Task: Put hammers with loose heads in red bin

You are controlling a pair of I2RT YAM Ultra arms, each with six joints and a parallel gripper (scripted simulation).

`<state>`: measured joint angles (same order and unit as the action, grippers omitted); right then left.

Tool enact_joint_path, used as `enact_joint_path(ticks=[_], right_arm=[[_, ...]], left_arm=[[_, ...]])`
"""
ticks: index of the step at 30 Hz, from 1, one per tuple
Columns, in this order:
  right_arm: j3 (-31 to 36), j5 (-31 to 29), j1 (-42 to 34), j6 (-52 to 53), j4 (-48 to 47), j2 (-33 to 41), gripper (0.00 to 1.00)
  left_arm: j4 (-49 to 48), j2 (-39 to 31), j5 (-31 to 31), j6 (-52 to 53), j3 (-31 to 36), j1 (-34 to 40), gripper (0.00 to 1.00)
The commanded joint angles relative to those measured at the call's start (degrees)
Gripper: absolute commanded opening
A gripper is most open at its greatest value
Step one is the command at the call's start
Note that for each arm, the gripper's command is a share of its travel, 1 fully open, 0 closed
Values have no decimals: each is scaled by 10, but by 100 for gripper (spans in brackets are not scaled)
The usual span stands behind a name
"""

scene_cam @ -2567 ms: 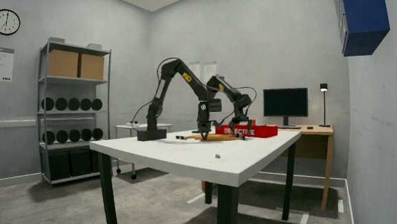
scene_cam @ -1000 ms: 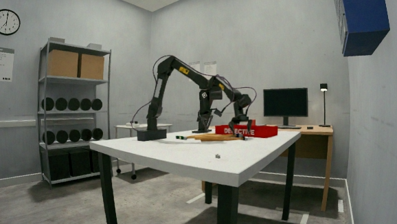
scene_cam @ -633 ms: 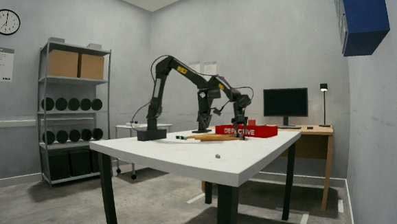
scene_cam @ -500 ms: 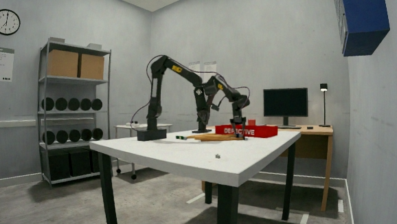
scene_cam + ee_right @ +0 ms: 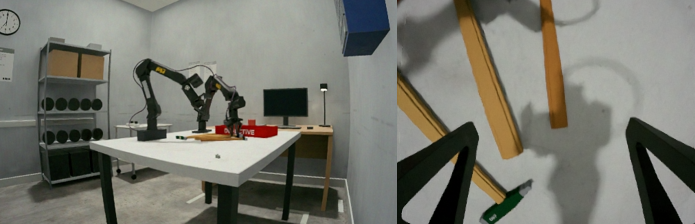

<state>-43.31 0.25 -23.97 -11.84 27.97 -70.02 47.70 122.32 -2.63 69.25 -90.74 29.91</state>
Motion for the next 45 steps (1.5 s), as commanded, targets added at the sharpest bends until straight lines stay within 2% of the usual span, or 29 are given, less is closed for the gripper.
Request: enact_joint_path(ticks=[1,7,9,12,17,23,45], right_arm=[[41,7,-13,25,-72,63,100],[125,10,-28,50,-157,179,100],[125,10,-28,50,-157,179,100],[175,10,-37,66,-210,244,100],[249,12,-51,85,-274,343,100],[307,8,-63,96,-319,416,100],[323,3,-69,93,-317,434,100]], left_arm=[[48,-26,18,105,-30,12,44],[93,-25,37,224,-44,25,44],[93,-25,37,224,-44,25,44],[139,-17,12,254,-43,10,44],[162,-11,32,302,-51,2,44],[158,-8,23,296,-57,9,44],[149,5,26,295,-48,10,44]])
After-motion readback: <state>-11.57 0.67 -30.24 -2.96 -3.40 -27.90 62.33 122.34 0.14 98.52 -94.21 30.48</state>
